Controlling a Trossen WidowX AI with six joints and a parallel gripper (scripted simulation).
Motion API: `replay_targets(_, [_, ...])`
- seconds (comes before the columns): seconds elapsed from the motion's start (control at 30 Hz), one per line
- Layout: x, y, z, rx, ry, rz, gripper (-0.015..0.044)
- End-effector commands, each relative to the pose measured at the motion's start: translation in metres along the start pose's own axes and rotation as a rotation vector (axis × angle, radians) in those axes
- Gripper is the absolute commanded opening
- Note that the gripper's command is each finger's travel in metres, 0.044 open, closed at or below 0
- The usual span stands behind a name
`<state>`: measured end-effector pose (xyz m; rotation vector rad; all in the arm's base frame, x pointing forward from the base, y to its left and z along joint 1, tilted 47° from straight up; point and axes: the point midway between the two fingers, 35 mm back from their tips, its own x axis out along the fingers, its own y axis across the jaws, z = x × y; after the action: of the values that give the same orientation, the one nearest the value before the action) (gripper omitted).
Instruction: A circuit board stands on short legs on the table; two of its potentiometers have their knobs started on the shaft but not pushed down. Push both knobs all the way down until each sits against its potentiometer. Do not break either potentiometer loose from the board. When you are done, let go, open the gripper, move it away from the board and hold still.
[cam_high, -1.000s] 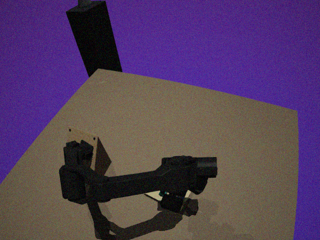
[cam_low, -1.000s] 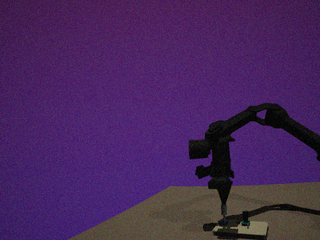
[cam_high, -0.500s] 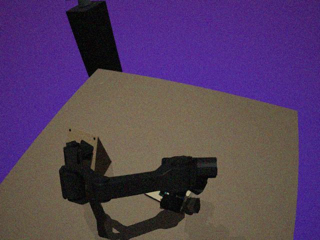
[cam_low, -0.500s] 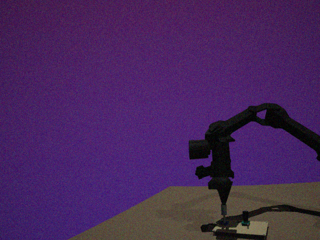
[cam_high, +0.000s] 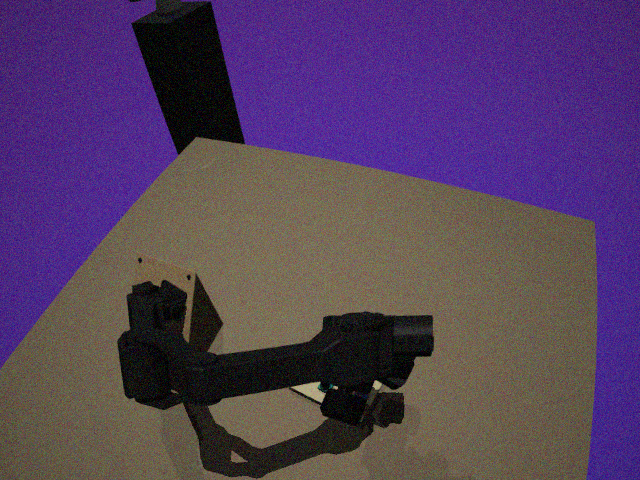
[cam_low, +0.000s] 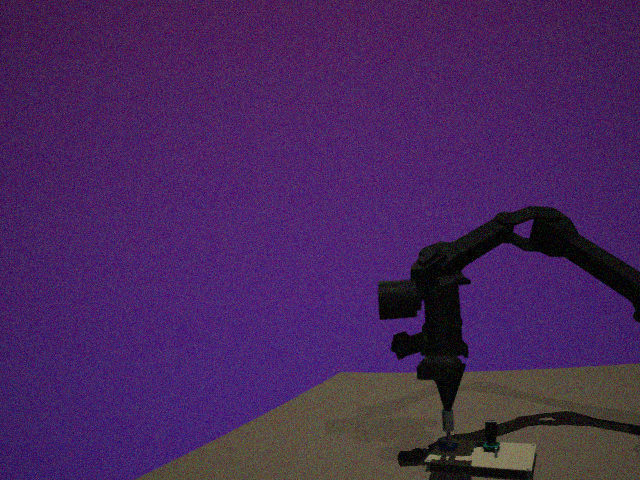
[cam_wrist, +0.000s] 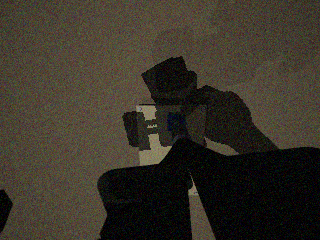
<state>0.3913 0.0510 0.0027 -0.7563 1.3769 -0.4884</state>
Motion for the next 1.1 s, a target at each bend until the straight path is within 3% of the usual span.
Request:
replay_targets(0.0, [0.003, -0.001, 0.001, 0.003, -0.001, -0.004, 0.0000])
replay_targets(1.07, [0.015, -0.001, 0.001, 0.003, -0.001, -0.004, 0.0000])
